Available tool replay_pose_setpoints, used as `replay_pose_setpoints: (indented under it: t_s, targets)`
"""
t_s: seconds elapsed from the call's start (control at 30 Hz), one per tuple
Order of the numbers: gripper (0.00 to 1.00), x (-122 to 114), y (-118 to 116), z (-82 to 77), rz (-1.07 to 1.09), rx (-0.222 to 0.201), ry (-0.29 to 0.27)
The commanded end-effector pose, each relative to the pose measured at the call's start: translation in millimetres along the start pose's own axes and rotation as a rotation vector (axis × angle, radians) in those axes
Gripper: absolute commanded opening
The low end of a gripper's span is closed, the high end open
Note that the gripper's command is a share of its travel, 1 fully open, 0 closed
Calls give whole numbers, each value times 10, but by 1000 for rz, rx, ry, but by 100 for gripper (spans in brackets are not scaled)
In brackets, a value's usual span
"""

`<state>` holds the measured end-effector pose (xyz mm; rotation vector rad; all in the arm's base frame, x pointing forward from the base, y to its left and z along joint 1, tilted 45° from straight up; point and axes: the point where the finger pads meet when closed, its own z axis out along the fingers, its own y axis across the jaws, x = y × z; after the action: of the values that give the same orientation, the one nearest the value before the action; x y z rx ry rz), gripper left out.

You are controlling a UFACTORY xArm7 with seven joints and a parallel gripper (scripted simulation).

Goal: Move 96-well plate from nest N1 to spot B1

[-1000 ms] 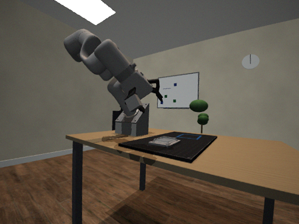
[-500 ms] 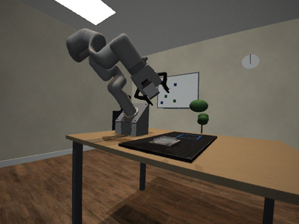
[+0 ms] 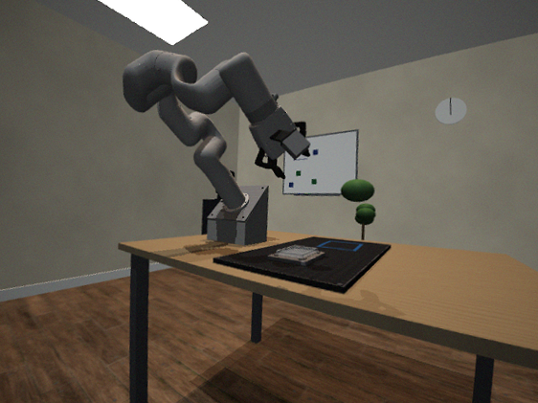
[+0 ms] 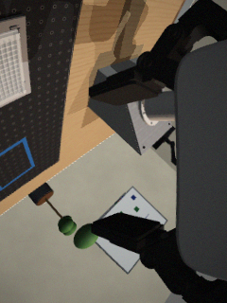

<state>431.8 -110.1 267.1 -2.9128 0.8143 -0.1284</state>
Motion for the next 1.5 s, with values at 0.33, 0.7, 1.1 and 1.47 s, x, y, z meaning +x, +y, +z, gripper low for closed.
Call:
replay_pose_setpoints:
  t_s: [0.33,0.7,1.1,1.47]
  targets:
    - [100,-419,-443,115,-307,-61,-47]
    - [100,-782,-715,205,-540,-114,-82]
    - [100,-692,-419,481,-284,-290,-51]
    - [100,-571,-162,659,-82,-415,9]
